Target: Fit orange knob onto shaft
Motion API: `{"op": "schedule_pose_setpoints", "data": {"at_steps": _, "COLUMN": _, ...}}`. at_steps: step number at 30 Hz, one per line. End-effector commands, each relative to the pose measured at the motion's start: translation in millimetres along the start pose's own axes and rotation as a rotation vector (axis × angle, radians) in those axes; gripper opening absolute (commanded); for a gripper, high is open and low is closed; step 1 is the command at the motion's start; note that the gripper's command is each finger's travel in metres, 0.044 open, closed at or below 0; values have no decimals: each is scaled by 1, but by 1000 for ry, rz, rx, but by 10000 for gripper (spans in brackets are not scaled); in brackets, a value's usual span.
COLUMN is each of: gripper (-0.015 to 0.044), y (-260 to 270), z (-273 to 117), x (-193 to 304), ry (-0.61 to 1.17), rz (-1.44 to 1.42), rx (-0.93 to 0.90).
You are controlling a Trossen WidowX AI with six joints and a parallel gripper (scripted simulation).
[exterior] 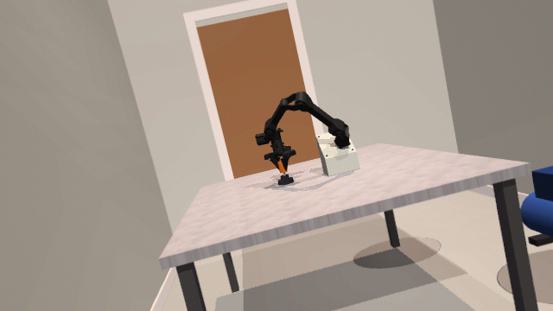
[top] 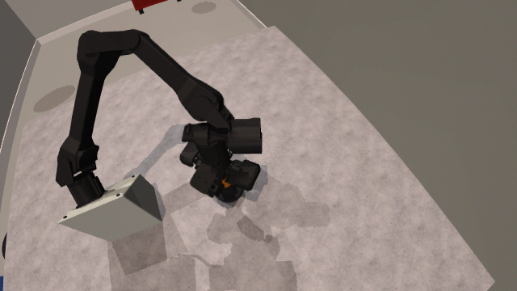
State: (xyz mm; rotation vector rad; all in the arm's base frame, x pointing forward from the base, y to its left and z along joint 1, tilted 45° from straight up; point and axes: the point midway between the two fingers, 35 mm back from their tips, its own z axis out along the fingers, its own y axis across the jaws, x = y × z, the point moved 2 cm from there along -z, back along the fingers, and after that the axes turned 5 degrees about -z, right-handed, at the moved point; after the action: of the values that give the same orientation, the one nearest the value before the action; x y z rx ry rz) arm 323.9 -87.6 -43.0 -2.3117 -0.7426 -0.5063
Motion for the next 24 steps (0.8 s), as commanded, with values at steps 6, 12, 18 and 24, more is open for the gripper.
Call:
{"op": "schedule_pose_setpoints", "data": {"at_steps": 6, "gripper": 0, "y": 3, "z": -5, "x": 2, "ry": 1, "rz": 166, "rx": -6}}
{"op": "schedule_pose_setpoints", "data": {"at_steps": 12, "gripper": 0, "y": 4, "z": -4, "x": 1, "ry": 1, "rz": 207, "rx": -6}}
{"op": "schedule_pose_setpoints", "data": {"at_steps": 18, "gripper": 0, "y": 3, "z": -2, "x": 0, "ry": 1, "rz": 208, "rx": -6}}
{"op": "schedule_pose_setpoints", "data": {"at_steps": 24, "gripper": 0, "y": 1, "z": -2, "x": 0, "ry": 1, "rz": 208, "rx": -6}}
